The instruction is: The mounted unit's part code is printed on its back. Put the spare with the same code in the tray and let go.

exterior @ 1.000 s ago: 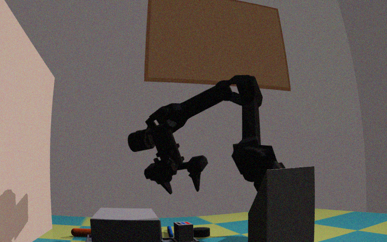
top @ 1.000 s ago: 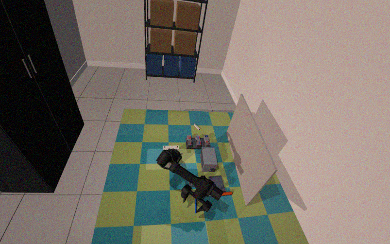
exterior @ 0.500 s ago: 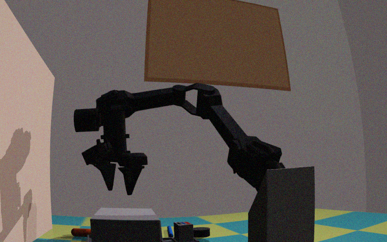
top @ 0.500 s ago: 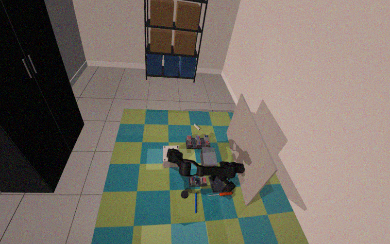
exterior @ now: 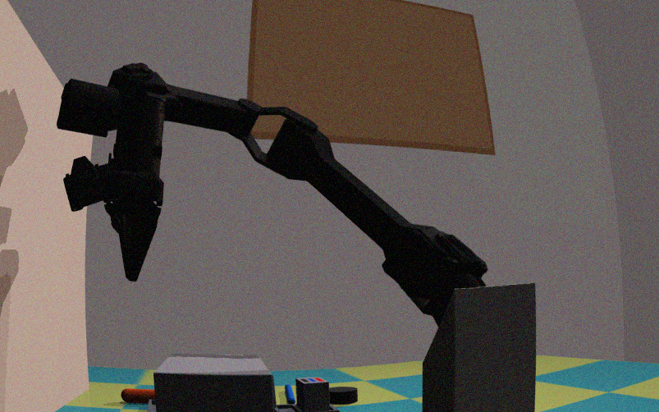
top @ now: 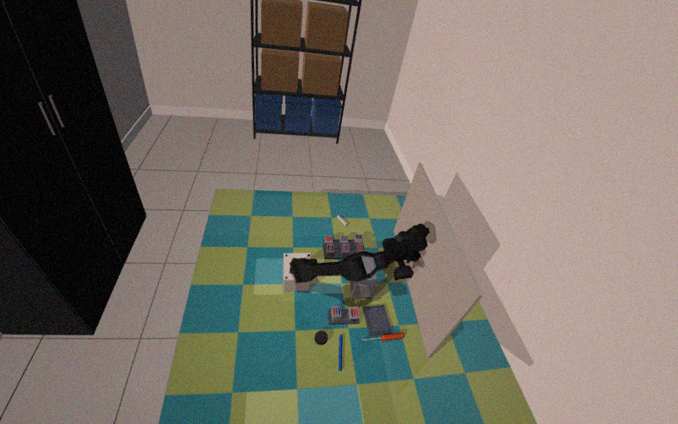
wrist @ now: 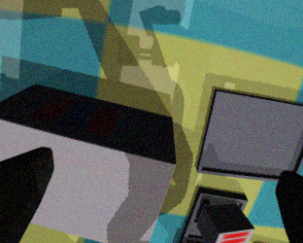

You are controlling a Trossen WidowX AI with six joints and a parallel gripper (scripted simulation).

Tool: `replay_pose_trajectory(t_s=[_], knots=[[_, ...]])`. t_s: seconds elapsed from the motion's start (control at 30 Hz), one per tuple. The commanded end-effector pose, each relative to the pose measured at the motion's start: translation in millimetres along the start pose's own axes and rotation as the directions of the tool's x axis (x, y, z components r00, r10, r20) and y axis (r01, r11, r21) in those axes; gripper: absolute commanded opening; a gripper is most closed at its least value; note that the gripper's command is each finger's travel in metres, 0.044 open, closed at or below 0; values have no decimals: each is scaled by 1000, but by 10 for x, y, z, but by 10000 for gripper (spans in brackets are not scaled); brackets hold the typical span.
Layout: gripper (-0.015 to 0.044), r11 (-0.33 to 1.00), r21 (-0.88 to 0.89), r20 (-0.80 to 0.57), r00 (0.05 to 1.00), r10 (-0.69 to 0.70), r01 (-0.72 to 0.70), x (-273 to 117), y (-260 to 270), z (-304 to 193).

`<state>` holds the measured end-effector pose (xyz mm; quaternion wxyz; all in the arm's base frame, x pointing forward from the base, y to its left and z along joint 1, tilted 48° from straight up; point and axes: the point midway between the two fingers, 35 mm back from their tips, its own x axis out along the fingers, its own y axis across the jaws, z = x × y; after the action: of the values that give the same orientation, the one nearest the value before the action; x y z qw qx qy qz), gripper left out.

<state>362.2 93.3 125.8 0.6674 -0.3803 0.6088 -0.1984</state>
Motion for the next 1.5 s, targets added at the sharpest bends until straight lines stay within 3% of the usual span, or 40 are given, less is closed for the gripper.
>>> replay_pose_trajectory(t_s=[0.0,0.77,0.83,0.9,1.03,1.17,1.3,1.47], knots=[[440,993,114,-5,1000,8,-8,-170,586,35],[440,993,119,-5,1000,8,-7,-176,609,34],[440,999,43,-3,1000,11,-11,-163,727,9],[440,985,-172,2,1000,18,-18,-117,1046,-81],[440,805,-593,2,1000,29,-22,22,1668,-362],[440,489,-872,-5,1000,31,-19,195,2146,-706],[440,163,-987,-12,1000,26,-16,368,2461,-1033],[440,147,-989,-13,1000,26,-16,376,2474,-1048]])
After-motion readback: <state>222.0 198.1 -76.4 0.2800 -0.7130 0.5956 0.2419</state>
